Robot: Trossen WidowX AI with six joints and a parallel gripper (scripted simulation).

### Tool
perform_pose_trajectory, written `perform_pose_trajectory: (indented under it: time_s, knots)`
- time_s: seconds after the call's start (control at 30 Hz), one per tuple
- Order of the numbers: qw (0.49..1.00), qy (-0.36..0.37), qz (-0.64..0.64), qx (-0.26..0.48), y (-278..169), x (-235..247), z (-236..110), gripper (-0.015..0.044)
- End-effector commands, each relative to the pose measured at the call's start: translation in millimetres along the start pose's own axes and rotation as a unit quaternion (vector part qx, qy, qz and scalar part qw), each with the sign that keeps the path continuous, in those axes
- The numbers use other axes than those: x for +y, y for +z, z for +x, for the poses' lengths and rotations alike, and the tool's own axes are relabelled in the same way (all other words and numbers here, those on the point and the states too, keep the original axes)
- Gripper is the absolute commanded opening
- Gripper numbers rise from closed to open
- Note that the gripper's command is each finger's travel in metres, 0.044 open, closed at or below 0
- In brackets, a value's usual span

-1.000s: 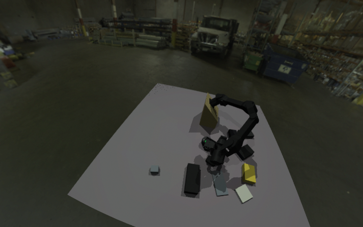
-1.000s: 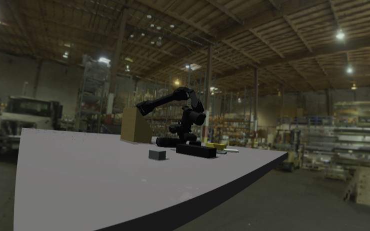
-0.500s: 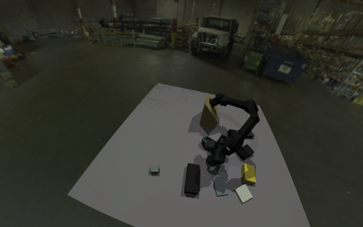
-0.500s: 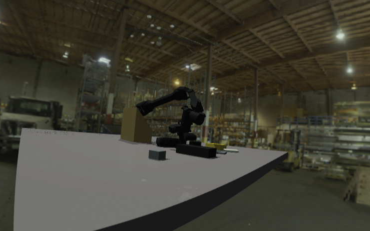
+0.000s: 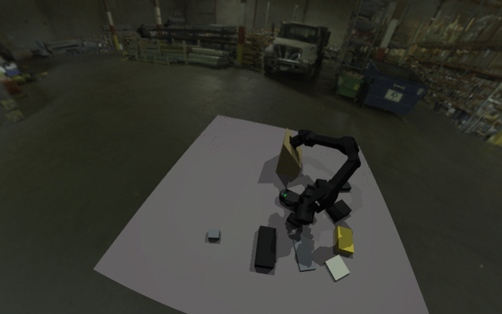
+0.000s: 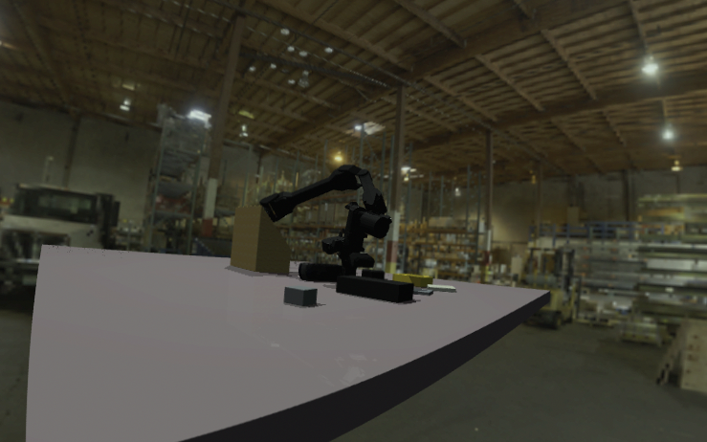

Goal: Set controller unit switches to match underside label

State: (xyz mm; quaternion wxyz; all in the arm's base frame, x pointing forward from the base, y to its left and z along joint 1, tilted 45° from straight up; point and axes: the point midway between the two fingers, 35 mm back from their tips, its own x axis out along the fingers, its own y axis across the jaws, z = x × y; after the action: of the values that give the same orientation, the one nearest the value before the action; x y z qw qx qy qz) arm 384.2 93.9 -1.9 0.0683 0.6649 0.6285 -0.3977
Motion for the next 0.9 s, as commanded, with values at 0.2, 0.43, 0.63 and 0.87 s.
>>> perform_pose_trajectory:
  time_s: [0.2, 0.43, 0.63, 0.87]
  knots:
    - [1.000, -0.009, 0.006, -0.002, 1.1, -12.9, 8.0, 0.0000]
    - [1.000, -0.009, 0.006, -0.002, 1.0, -16.0, 9.0, 0.0000]
    - [1.000, -0.009, 0.006, -0.002, 1.0, -19.4, 10.0, 0.0000]
    - [1.000, -0.009, 0.006, -0.002, 1.2, -22.1, 10.8, 0.0000]
